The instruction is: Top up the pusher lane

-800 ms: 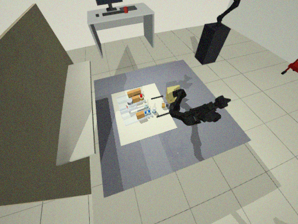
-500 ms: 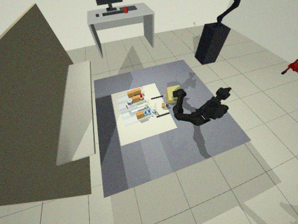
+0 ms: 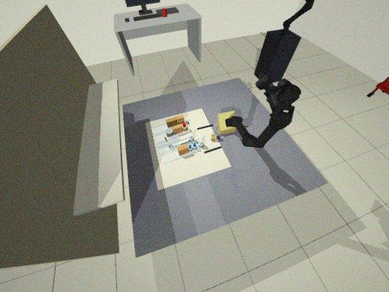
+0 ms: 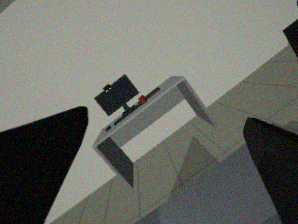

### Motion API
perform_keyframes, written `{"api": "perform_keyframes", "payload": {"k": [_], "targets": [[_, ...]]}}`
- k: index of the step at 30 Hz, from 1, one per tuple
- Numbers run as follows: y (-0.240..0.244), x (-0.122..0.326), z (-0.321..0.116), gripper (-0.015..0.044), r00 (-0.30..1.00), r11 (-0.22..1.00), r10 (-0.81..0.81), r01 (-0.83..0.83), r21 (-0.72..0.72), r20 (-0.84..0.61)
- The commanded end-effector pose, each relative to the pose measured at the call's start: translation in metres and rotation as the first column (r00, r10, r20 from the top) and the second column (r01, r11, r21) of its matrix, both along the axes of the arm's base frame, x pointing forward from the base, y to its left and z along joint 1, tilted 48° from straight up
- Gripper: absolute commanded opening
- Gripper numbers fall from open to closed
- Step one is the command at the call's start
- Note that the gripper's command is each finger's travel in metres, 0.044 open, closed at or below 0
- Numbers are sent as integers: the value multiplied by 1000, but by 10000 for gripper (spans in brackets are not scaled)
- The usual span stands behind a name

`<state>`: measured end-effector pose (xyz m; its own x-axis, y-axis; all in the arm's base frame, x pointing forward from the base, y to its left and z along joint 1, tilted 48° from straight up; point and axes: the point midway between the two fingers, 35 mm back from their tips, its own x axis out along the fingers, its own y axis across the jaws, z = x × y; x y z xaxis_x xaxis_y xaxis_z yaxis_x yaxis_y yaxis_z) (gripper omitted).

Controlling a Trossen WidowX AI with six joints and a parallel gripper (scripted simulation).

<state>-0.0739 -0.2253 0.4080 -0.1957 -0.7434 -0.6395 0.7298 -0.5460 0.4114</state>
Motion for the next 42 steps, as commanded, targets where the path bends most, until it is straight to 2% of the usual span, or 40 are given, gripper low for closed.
{"api": "perform_keyframes", "payload": {"k": [1, 5, 9, 13, 17, 24, 31, 34, 42], "targets": [[-35, 50, -41, 440, 948, 939, 318, -319, 125, 28], [-50, 108, -78, 440, 804, 778, 589, -590, 215, 76], [-46, 170, -115, 440, 588, 537, 795, -797, 277, 149], [-25, 228, -151, 440, 328, 251, 915, -918, 308, 234], [11, 278, -184, 440, 54, -50, 948, -949, 311, 315], [96, 335, -240, 440, -381, -524, 811, -810, 262, 445], [200, 349, -290, 440, -648, -850, 481, -511, 132, 591], [233, 344, -304, 440, -691, -912, 360, -403, 80, 627], [244, 341, -299, 440, -693, -915, 351, -395, 76, 629]]}}
